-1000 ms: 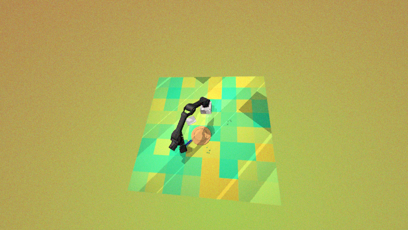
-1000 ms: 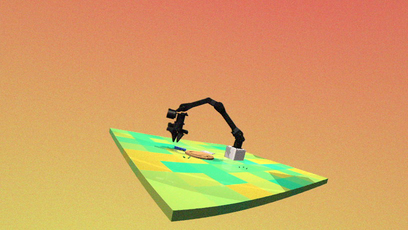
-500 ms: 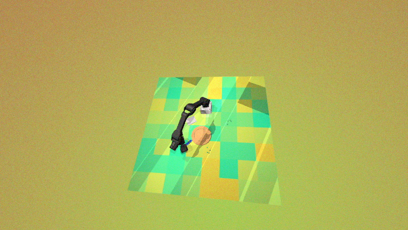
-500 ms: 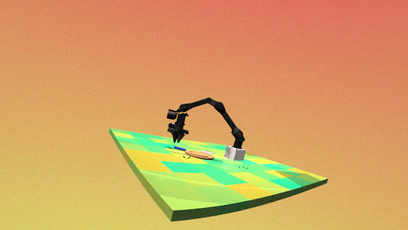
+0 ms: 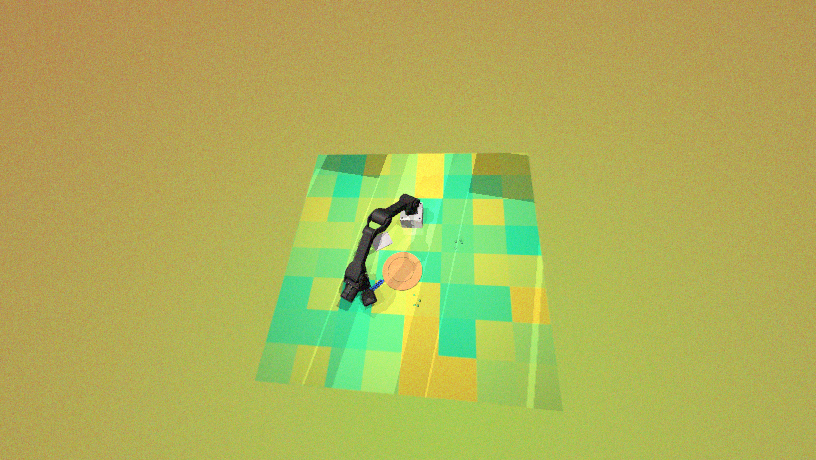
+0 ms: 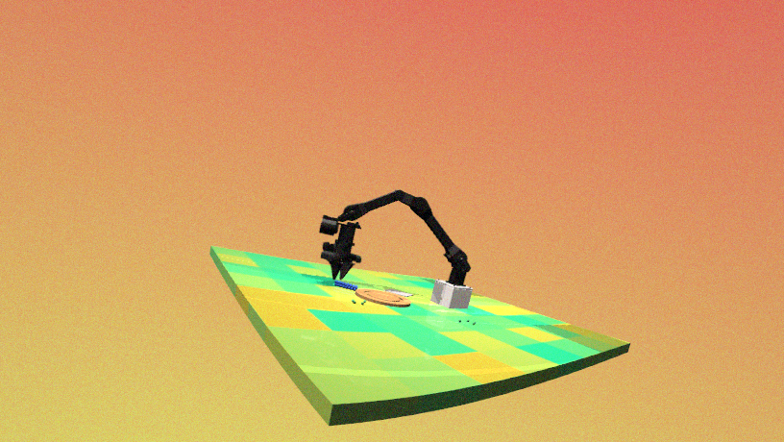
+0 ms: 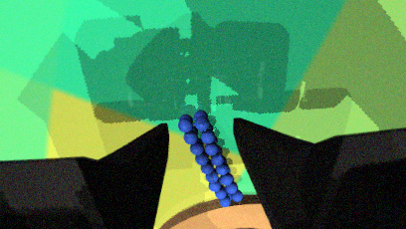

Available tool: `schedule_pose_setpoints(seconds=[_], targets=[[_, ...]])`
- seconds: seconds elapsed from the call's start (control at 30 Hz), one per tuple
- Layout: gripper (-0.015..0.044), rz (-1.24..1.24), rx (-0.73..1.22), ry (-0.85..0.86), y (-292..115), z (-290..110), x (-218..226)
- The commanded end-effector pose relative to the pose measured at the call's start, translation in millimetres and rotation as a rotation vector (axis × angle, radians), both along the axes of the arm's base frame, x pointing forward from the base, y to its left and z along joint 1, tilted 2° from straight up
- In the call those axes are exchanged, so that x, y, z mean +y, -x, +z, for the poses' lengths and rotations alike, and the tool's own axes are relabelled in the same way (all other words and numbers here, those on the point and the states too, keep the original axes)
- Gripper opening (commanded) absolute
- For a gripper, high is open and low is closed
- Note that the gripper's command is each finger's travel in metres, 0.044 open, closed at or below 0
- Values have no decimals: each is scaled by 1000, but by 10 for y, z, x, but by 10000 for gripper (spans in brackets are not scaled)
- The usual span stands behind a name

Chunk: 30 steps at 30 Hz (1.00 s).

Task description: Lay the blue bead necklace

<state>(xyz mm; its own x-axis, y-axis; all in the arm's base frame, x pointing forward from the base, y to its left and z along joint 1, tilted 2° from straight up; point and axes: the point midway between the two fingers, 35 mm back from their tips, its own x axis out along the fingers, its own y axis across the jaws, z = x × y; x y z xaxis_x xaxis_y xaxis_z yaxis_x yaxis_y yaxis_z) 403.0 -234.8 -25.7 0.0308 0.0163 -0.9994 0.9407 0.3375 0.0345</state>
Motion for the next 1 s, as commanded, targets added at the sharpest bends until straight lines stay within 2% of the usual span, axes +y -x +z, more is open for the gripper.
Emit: schedule_pose_setpoints(seconds=[0.0,0.23,0.5,0.97], targets=[[200,6,4,2,7,-91,5],[200,7,5,2,9,-133,8],[0,2,5,-1,9,-109,9],[0,2,5,-1,9,-109,9]])
